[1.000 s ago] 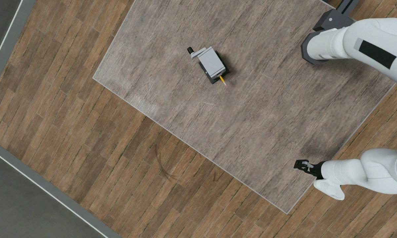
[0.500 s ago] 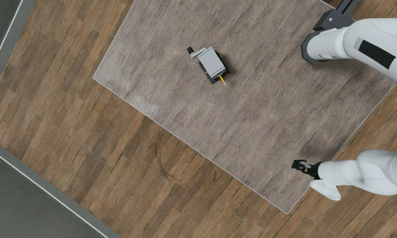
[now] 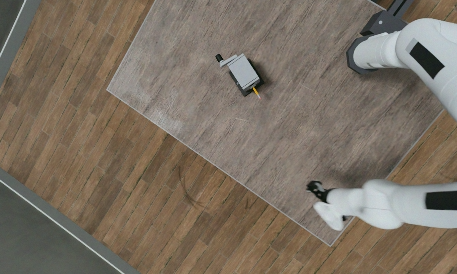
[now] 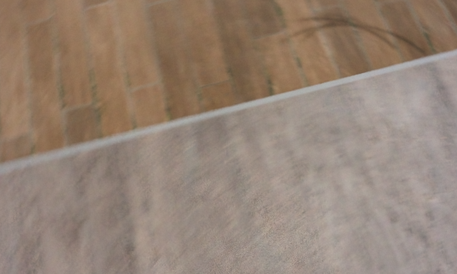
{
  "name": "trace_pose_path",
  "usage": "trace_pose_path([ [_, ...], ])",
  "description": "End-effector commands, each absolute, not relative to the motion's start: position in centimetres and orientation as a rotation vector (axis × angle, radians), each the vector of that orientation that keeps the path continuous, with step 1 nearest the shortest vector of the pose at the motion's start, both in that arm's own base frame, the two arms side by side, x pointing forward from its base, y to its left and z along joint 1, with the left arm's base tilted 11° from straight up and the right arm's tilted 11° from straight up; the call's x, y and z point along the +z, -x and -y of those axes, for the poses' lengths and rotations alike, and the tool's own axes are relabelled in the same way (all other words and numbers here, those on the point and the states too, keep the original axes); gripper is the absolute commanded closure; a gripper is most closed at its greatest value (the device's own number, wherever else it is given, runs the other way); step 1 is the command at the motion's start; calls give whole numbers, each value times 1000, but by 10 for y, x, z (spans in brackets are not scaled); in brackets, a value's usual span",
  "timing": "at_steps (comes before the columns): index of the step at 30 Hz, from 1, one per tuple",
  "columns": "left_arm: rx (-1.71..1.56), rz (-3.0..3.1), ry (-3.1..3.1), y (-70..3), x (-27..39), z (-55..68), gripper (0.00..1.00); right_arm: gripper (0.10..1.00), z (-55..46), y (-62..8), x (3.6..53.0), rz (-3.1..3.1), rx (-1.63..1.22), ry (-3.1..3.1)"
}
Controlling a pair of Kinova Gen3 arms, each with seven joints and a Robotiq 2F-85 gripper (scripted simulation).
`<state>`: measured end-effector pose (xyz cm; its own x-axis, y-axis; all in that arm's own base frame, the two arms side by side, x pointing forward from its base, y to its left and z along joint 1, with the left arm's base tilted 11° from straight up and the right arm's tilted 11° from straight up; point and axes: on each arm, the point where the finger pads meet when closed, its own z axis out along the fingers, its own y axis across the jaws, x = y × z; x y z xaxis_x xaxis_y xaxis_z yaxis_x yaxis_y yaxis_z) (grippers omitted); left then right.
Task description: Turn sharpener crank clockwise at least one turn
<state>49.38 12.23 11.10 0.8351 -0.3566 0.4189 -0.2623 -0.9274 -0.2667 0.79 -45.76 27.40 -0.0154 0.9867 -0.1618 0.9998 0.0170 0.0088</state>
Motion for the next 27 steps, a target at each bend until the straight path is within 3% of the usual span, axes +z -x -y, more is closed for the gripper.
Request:
trace_pose_path([
  [1,-674,-580,2786,-509,105,-102,1,99,458,-8,275,-2148,-164,-2114],
  [27,-554,-1089,2613,-549,76,35,1,99,458,-8,275,-2148,-164,-2114],
])
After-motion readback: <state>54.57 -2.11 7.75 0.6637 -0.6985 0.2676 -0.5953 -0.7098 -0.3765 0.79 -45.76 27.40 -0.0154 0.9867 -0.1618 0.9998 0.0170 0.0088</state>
